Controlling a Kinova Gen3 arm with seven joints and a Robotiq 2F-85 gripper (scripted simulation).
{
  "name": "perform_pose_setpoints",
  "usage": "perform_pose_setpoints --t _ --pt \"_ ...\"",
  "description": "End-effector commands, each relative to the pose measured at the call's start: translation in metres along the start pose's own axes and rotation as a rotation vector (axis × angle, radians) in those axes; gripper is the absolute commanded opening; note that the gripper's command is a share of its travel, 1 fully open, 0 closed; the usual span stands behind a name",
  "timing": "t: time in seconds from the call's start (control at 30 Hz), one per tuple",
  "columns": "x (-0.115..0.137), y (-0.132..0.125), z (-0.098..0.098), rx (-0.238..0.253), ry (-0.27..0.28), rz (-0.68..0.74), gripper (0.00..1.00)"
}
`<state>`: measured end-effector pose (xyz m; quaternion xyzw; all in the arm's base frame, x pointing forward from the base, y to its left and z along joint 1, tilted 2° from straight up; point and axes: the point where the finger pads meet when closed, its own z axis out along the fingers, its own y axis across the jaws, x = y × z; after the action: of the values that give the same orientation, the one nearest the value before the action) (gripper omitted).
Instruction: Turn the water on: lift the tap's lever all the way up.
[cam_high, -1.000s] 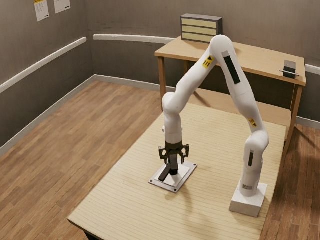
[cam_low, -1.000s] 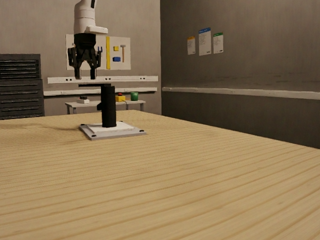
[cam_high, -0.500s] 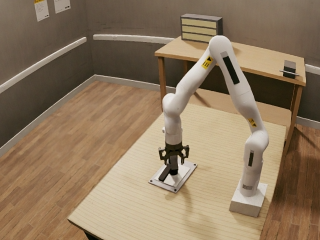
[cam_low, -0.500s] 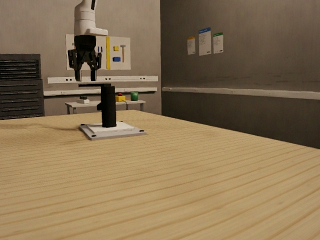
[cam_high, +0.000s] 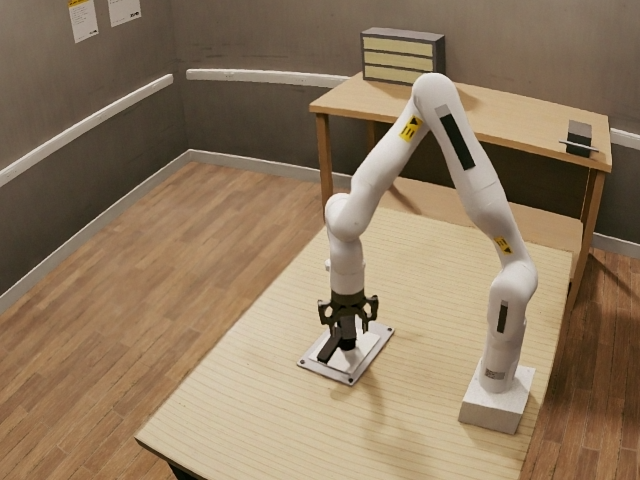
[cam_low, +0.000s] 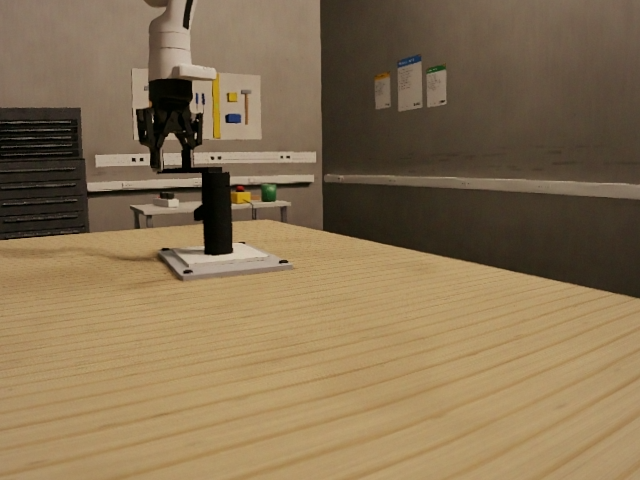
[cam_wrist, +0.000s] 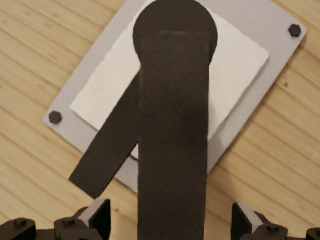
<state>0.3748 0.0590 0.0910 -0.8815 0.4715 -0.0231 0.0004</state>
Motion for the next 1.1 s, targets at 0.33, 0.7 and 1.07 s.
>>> perform_pose_setpoints --t 0.33,0.7,1.07 --pt "-0.001 0.0 0.013 -0.002 -0.002 -0.002 0.75" --pt "-0.001 0.0 0.017 -0.002 -0.002 -0.002 0.75" --pt "-0.001 0.0 0.017 -0.002 -0.002 -0.002 0.75"
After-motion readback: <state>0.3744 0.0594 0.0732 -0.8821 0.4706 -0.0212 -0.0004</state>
